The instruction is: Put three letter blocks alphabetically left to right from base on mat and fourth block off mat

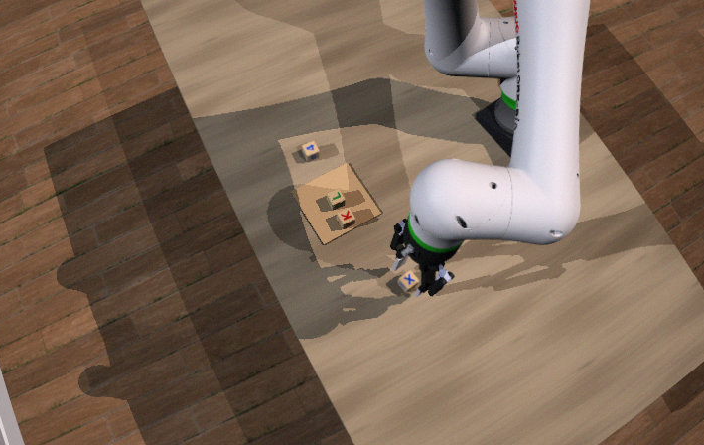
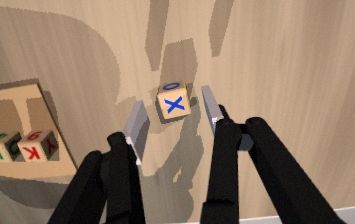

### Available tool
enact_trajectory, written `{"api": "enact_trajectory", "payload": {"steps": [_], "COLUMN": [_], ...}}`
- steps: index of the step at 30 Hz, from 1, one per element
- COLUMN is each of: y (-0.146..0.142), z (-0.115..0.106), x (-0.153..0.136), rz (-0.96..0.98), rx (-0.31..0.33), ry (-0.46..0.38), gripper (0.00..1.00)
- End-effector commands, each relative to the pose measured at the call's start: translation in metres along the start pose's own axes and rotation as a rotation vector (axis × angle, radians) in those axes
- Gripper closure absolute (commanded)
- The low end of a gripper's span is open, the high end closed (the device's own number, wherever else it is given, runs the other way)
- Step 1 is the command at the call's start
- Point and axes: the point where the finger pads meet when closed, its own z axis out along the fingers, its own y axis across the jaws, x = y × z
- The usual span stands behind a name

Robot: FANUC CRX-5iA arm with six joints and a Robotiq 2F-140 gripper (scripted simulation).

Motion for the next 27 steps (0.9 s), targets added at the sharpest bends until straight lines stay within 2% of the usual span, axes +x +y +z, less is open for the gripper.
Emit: {"api": "enact_trajectory", "payload": {"steps": [1,12,26,27], "y": [0.000,0.000,0.000,0.000], "z": [0.005,0.026,0.028,0.028], "x": [0.000,0.000,0.000,0.000], "rz": [0.000,0.000,0.000,0.000], "rx": [0.000,0.000,0.000,0.000], "ry": [0.000,0.000,0.000,0.000], "gripper": [0.60,0.60,0.60,0.72]}}
